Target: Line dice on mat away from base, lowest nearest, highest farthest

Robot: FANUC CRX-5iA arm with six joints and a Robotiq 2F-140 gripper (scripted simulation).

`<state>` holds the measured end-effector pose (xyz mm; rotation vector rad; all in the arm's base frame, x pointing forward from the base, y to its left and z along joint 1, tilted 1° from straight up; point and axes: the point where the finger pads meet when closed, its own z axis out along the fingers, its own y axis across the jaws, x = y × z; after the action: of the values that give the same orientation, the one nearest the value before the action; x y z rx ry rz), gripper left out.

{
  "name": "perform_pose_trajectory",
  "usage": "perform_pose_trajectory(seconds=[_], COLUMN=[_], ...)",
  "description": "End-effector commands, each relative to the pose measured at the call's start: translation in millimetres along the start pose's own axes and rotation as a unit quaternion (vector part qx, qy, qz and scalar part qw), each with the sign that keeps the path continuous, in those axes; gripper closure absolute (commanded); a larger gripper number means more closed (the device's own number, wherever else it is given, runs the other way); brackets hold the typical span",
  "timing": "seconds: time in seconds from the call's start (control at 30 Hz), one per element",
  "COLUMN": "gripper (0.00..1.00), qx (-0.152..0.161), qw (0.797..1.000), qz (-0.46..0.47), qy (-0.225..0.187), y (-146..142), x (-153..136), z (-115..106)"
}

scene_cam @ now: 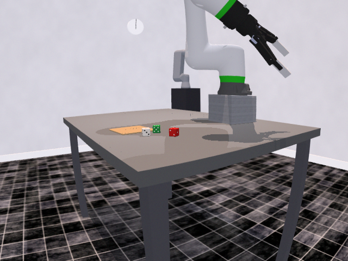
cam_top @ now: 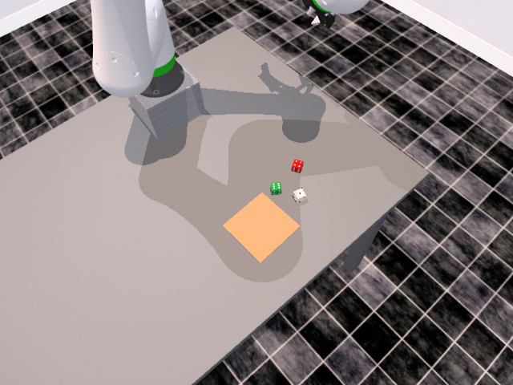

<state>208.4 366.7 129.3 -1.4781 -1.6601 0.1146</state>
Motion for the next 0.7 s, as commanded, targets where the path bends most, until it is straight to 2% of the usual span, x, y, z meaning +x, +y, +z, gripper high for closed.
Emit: perform_pose_trajectory(seconds=[0.0, 0.57, 0.63, 0.67], gripper=[0.00, 0.00, 0.00, 0.00], qx=[0.000, -0.001, -0.026, -0.054], qw=[1.000, 1.000, 1.000, 0.998], qz=[0.000, 0.000, 0.012, 0.025], qy=[0.000, -0.001, -0.012, -0.027], y=[0, 1, 16, 33], x=[0, -1, -20, -42], z=[0, -1, -11, -25])
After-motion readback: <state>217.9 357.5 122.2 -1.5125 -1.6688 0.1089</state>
